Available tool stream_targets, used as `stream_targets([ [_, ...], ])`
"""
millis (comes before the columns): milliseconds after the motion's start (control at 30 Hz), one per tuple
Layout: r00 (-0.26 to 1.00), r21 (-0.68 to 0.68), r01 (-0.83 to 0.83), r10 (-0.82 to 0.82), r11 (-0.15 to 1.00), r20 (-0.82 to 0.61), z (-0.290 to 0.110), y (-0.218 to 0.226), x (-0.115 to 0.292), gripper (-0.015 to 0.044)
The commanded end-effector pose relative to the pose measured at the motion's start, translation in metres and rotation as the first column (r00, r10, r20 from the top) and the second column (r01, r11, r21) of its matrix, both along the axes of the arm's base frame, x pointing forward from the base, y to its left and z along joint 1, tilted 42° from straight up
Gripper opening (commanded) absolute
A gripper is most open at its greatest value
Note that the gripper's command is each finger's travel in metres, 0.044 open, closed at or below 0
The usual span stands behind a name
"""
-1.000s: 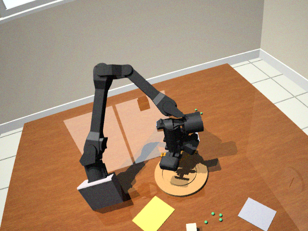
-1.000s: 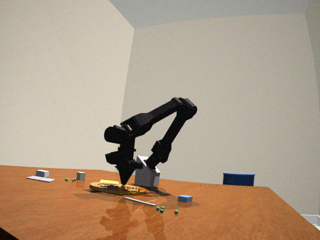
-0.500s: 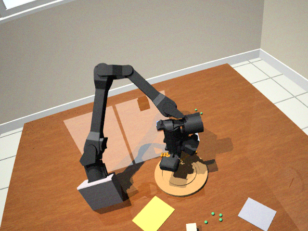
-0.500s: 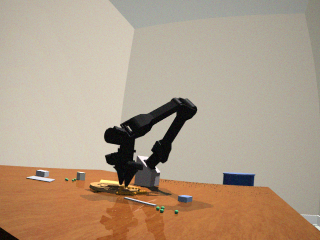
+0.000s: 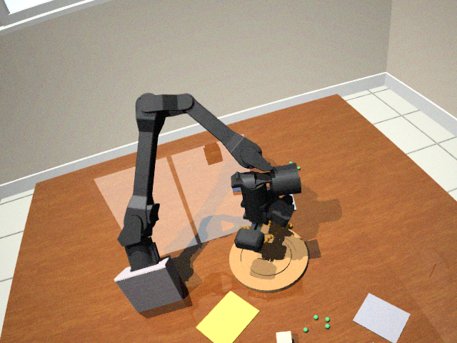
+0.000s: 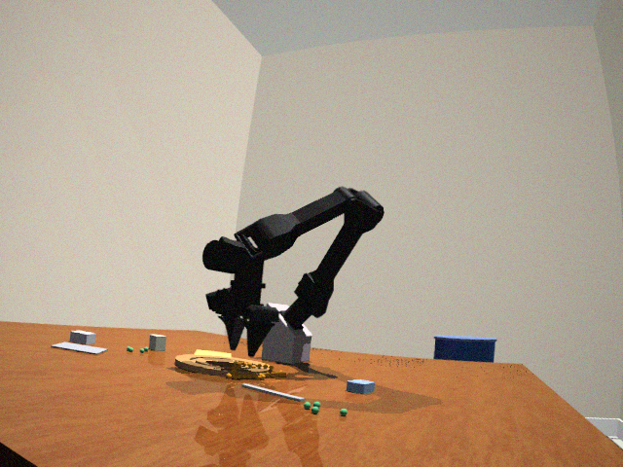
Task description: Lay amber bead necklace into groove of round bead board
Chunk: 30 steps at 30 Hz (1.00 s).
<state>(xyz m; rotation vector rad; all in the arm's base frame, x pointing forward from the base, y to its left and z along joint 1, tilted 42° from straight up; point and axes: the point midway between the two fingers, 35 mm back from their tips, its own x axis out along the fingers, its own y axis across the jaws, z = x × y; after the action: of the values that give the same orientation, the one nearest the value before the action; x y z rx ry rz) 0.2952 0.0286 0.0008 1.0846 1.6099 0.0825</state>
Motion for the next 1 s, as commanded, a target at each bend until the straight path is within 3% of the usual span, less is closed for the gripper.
stream_targets([
  [0,1.0,-0.005,-0.003,0.003,1.0,0.002,0.002,-0.002,0.0,0.044],
  [267,1.0,-0.005,-0.003,0.003,1.0,0.002,0.002,-0.002,0.0,0.044],
  [400,0.979,-0.003,0.151,-0.15,0.989,-0.137,0.015,0.007,-0.004,0.0335],
  [567,0.819,-0.058,0.431,-0.418,0.9,-0.392,0.04,0.024,-0.015,0.0204],
  [667,0.787,-0.071,0.465,-0.449,0.882,-0.424,0.043,0.026,-0.017,0.0125],
  [967,0.787,-0.071,0.465,-0.449,0.882,-0.424,0.043,0.026,-0.017,0.012],
])
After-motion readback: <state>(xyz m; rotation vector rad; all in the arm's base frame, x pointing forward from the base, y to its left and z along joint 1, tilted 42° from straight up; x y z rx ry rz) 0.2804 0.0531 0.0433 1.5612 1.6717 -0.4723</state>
